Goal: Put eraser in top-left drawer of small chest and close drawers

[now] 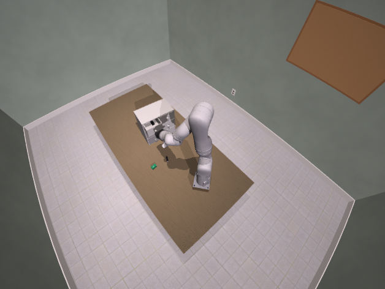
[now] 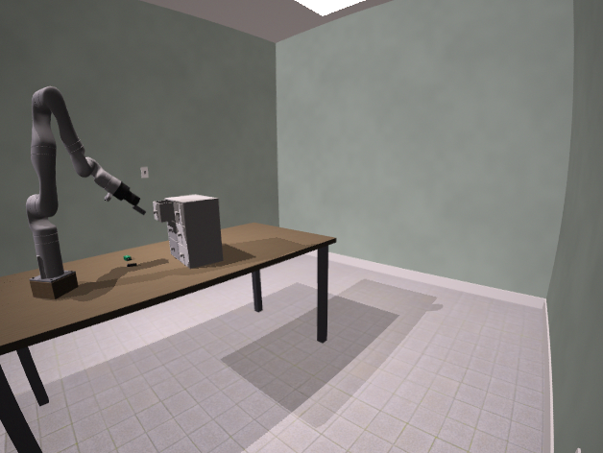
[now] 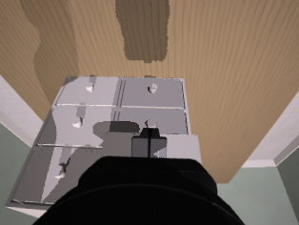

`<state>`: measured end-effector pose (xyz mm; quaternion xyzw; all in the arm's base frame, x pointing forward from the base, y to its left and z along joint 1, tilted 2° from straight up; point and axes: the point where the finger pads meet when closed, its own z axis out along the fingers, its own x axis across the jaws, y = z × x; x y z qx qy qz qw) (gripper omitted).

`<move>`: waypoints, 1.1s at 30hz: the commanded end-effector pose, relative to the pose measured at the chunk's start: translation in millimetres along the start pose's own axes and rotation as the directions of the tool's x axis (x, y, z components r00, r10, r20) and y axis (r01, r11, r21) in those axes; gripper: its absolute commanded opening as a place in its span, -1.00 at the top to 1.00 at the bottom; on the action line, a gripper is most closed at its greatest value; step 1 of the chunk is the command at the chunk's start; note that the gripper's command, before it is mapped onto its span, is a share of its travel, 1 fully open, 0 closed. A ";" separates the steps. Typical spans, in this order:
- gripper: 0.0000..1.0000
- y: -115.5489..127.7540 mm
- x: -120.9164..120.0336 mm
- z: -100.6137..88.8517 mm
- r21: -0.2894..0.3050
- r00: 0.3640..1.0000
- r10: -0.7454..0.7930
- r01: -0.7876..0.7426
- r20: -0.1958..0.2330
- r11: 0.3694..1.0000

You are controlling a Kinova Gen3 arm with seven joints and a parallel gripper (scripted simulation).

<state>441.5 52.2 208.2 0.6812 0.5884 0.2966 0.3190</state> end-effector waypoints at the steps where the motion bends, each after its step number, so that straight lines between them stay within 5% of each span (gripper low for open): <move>1: 1.00 0.7 0.1 -0.1 -0.001 1.000 0.001 -0.001 0.000 1.000; 33: 1.00 9.5 0.1 10.4 -0.001 1.000 0.001 -0.001 0.000 1.000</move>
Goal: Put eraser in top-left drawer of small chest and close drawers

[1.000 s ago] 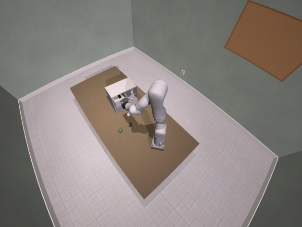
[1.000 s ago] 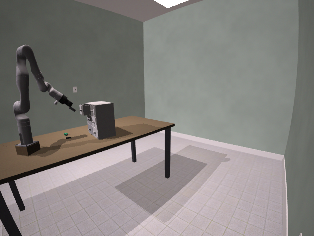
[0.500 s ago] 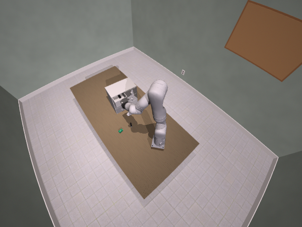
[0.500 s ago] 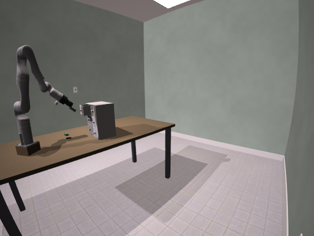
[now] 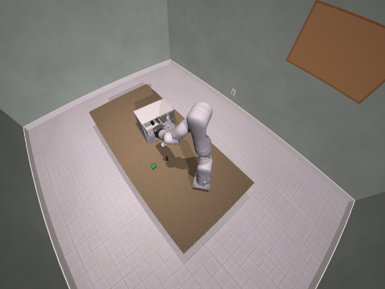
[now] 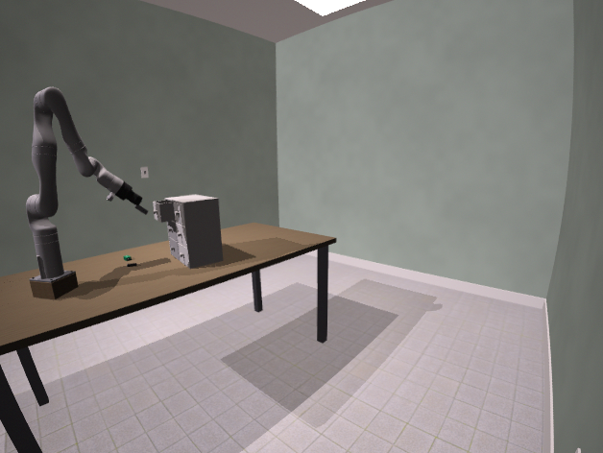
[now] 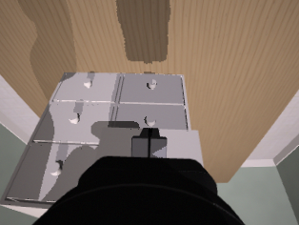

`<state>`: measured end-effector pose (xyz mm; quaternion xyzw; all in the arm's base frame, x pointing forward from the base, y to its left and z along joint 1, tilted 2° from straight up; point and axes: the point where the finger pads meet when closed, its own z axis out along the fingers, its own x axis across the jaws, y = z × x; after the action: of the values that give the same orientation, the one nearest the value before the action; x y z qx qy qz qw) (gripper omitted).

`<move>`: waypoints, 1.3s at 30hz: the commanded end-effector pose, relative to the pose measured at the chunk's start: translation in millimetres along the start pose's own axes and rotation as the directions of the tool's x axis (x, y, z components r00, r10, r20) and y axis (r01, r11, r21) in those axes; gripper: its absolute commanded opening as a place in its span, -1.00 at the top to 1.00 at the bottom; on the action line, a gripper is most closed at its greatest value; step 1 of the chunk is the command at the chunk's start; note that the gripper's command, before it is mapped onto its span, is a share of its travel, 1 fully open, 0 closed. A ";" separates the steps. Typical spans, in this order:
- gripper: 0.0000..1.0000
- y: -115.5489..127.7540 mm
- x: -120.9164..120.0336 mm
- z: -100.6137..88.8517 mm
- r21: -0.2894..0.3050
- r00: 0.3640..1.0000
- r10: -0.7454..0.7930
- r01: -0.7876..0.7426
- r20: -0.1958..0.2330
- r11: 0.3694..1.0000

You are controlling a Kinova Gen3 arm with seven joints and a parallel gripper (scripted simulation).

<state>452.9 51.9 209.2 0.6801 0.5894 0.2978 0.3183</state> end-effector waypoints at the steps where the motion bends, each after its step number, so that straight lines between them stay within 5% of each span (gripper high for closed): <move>1: 1.00 2.6 -1.2 3.0 -0.001 1.000 0.002 -0.002 0.003 1.000; 39: 1.00 39.9 -1.4 47.3 -0.001 1.000 0.002 -0.002 0.003 1.000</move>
<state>510.0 45.4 211.6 0.6797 0.5898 0.2987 0.3177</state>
